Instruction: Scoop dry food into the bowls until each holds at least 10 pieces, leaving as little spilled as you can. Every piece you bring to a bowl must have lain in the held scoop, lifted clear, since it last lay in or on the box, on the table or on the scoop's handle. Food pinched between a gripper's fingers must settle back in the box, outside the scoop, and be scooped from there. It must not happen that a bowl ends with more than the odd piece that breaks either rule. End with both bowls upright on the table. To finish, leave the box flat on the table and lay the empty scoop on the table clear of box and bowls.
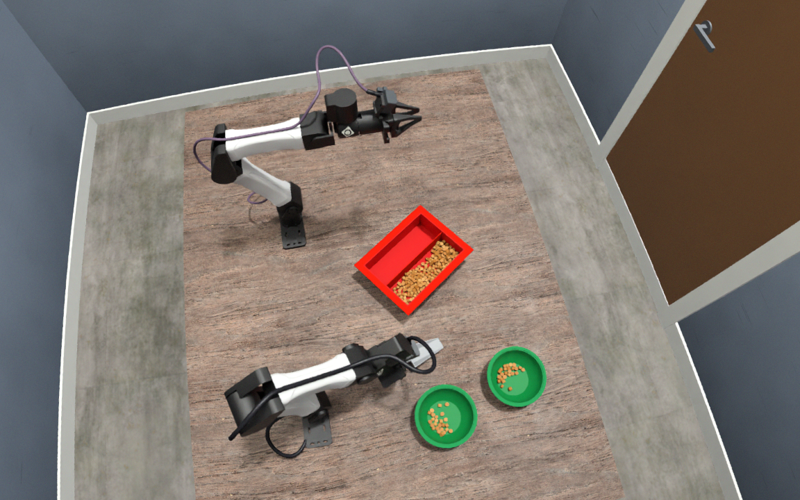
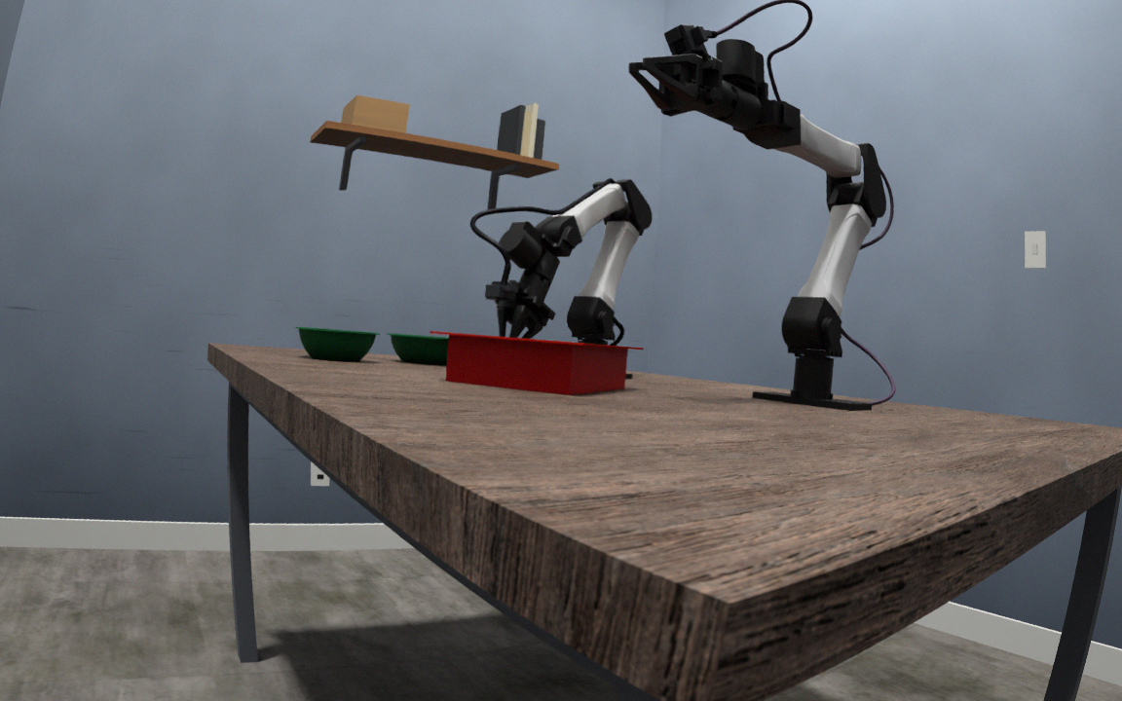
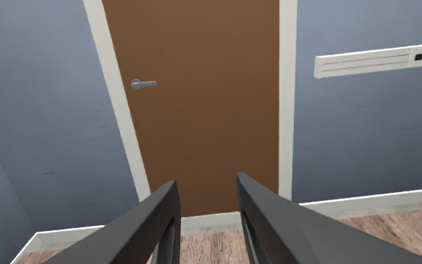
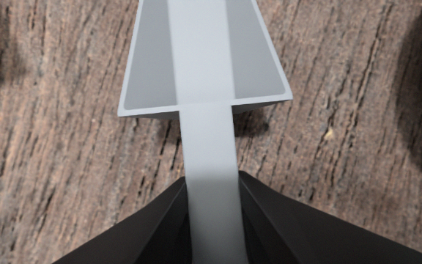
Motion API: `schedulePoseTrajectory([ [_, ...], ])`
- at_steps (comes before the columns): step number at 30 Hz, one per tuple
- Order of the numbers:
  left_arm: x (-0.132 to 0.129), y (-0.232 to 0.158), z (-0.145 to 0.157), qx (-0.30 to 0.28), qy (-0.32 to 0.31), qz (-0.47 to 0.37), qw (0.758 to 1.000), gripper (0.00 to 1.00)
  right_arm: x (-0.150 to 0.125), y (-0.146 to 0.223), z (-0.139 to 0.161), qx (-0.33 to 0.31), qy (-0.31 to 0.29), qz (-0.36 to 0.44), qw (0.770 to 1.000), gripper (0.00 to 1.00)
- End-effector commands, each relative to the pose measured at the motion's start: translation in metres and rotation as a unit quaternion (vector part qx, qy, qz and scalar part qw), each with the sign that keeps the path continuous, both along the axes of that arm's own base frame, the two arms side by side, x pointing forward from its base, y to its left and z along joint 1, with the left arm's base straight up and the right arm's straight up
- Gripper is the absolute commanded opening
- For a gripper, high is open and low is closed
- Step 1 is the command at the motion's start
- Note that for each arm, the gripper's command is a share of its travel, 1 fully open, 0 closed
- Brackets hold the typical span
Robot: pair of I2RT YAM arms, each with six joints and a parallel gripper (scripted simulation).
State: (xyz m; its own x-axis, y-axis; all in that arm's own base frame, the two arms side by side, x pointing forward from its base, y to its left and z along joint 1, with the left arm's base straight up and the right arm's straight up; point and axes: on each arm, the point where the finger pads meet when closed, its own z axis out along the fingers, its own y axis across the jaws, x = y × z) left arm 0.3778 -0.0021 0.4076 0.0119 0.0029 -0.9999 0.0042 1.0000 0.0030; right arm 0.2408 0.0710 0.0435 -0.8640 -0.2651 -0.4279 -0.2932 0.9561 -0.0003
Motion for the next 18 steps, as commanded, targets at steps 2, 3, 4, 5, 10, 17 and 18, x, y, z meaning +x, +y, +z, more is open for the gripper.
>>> schedulePoseTrajectory([
  [2,-0.004,-0.002,0.023,-0.002,-0.027,-0.004,1.000,0.27,0.006,0.005,-0.003,0.007,-0.013,0.009,1.000,0.00],
  [3,-0.004,-0.002,0.023,-0.002,-0.027,-0.004,1.000,0.27,0.009,0.006,0.000,0.009,-0.019,0.009,1.000,0.00],
  [4,-0.004,-0.002,0.023,-0.002,-0.027,-0.004,1.000,0.27,0.008,0.006,-0.001,0.008,-0.018,0.010,1.000,0.00],
  [5,-0.004,-0.002,0.023,-0.002,-0.027,-0.004,1.000,0.27,0.007,0.006,-0.002,0.009,-0.018,0.010,1.000,0.00],
  [10,-0.004,-0.002,0.023,-0.002,-0.027,-0.004,1.000,0.27,0.012,0.005,0.002,0.011,-0.026,0.005,1.000,0.00],
  [17,-0.004,-0.002,0.023,-0.002,-0.027,-0.004,1.000,0.27,0.007,0.005,-0.012,0.008,-0.017,0.010,1.000,0.00],
  [18,-0.004,-0.002,0.023,-0.002,-0.027,-0.004,1.000,0.27,0.007,0.006,-0.013,0.008,-0.015,0.011,1.000,0.00],
])
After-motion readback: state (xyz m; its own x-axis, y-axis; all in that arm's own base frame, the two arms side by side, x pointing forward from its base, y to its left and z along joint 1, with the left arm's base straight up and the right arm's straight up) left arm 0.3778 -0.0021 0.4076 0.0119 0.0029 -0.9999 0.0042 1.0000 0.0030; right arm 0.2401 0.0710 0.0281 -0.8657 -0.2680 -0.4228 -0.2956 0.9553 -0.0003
